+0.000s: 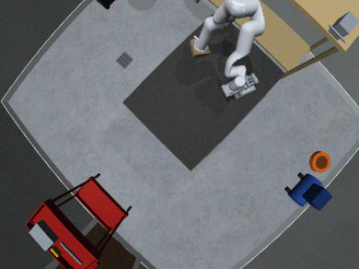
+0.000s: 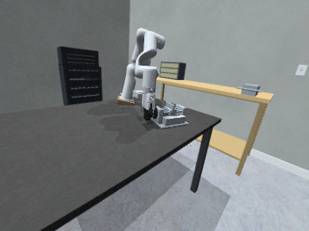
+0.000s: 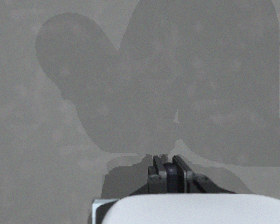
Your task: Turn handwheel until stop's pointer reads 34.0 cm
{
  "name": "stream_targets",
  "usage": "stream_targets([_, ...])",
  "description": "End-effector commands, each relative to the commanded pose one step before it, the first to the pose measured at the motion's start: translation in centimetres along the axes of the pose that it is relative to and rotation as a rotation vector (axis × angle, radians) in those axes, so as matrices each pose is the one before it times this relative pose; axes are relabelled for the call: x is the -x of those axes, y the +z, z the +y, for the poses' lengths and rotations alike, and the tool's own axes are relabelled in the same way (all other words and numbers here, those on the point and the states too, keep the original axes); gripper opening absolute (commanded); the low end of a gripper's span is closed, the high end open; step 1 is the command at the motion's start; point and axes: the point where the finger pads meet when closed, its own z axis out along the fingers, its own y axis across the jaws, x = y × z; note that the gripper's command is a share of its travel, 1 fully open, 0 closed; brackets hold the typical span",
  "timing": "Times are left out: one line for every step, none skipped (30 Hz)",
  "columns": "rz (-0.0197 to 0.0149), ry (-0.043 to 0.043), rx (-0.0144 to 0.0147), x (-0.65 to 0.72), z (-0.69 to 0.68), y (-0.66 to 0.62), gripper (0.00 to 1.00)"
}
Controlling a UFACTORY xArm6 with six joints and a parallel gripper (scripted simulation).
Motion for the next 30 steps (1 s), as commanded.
stream_targets([0.00027,-0.00041,-0.00423,0.004,0.583,-0.372,0.06])
stream_targets([0.0,0.0,0.0,0.0,0.161,-0.08,0.06])
stream_targets([0.0,0.0,0.0,0.0,0.148,-0.096,0.06])
stream_targets([0.0,0.0,0.0,0.0,0.141,-0.105,0.06])
stream_targets([0.0,0.0,0.0,0.0,0.142,-0.105,0.06])
stream_targets([0.0,0.0,0.0,0.0,0.124,-0.123,0.06])
stream_targets([0.0,0.0,0.0,0.0,0.121,-0.128,0.06])
stream_targets([0.0,0.0,0.0,0.0,0.122,-0.127,0.06])
stream_targets([-0.00001,0.0,0.0,0.0,0.1,-0.151,0.06])
stream_targets([0.0,0.0,0.0,0.0,0.1,-0.151,0.06])
stream_targets([0.0,0.0,0.0,0.0,0.096,-0.157,0.06])
stream_targets([0.0,0.0,0.0,0.0,0.0,0.0,0.06])
stream_targets([0.0,0.0,0.0,0.0,0.0,0.0,0.06])
stream_targets([-0.00001,0.0,0.0,0.0,0.076,-0.178,0.06])
stream_targets([0.00001,0.0,0.0,0.0,0.078,-0.178,0.06])
stream_targets([-0.00001,0.0,0.0,0.0,0.06,-0.198,0.06])
stream_targets([0.0,0.0,0.0,0.0,0.05,-0.209,0.06])
stream_targets([0.0,0.0,0.0,0.0,0.039,-0.223,0.06])
stream_targets([-0.00001,0.0,0.0,0.0,0.015,-0.251,0.06])
stream_targets([0.00001,0.0,0.0,0.0,0.001,-0.246,0.06])
stream_targets([-0.00001,0.0,0.0,0.0,-0.028,-0.236,0.06])
stream_targets([0.00001,0.0,0.0,0.0,-0.036,-0.233,0.06])
stream_targets([-0.00001,0.0,0.0,0.0,-0.067,-0.223,0.06])
stream_targets([0.00002,0.00001,0.0,0.0,-0.069,-0.223,0.06])
stream_targets([-0.00002,-0.00001,0.0,0.001,-0.106,-0.21,0.06])
stream_targets([0.00002,0.00001,0.0,-0.001,-0.105,-0.212,0.06])
stream_targets([-0.00002,-0.00001,0.0,0.001,-0.147,-0.199,0.06])
stream_targets([0.00002,0.00001,0.0,0.0,-0.147,-0.2,0.06])
stream_targets([0.0,0.0,0.0,0.0,0.0,0.0,0.06])
stream_targets([0.0,0.0,0.0,0.0,0.0,0.0,0.06])
